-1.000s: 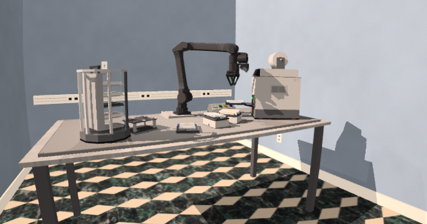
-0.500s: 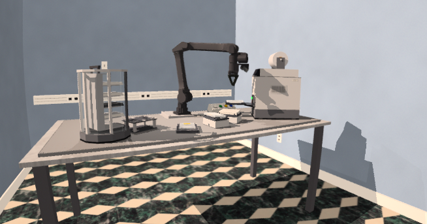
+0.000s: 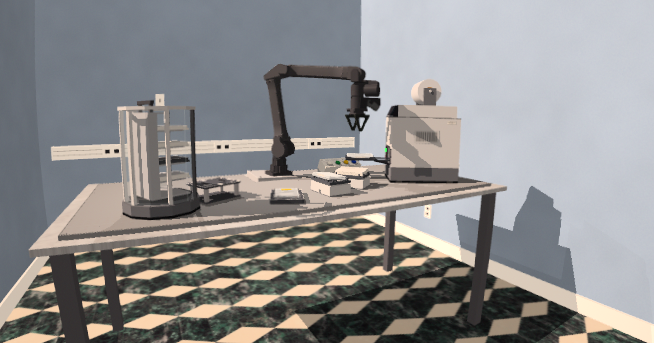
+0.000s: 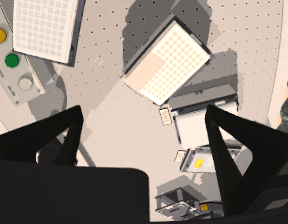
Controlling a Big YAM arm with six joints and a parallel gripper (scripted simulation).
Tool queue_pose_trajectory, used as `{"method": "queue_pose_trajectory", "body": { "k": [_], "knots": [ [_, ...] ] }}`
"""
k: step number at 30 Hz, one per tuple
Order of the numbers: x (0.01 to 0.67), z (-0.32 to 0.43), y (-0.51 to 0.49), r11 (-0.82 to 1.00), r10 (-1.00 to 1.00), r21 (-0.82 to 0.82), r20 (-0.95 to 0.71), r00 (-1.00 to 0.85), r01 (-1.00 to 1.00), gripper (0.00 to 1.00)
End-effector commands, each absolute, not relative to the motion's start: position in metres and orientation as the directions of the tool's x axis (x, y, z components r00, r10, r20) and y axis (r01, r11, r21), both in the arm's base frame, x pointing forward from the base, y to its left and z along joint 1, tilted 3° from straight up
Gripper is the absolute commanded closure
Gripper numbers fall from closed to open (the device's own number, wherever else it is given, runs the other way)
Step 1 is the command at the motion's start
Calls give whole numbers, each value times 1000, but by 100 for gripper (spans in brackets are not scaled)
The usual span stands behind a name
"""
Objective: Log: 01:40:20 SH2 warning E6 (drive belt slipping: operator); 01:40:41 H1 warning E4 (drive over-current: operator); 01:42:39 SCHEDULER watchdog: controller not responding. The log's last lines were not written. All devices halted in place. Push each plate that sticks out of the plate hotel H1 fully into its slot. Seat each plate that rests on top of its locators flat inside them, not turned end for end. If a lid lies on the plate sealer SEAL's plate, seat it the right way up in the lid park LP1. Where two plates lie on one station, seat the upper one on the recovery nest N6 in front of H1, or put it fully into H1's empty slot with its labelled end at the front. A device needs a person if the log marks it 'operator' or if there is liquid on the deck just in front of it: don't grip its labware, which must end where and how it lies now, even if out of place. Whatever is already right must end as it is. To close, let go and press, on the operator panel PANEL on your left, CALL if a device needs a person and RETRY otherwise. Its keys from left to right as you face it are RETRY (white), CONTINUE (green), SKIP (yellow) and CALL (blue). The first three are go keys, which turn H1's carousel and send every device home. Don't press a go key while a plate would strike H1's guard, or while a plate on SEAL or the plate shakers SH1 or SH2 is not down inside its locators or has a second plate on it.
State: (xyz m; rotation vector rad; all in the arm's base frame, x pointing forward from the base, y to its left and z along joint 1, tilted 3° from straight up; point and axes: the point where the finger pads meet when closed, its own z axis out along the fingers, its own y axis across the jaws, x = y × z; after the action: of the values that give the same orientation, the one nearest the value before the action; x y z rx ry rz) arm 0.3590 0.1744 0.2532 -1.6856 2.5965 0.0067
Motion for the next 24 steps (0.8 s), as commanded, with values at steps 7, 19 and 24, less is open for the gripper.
{"method": "queue_pose_trajectory", "body": {
  "k": [7,19,24],
  "knots": [
    [360,257,170,201,-979,-45,-46,-199,-979,0],
    [360,257,170,-77,-996,-55,-32,79,-995,0],
    [360,257,170,-147,-989,-57,-28,149,-987,0]
  ]
}}
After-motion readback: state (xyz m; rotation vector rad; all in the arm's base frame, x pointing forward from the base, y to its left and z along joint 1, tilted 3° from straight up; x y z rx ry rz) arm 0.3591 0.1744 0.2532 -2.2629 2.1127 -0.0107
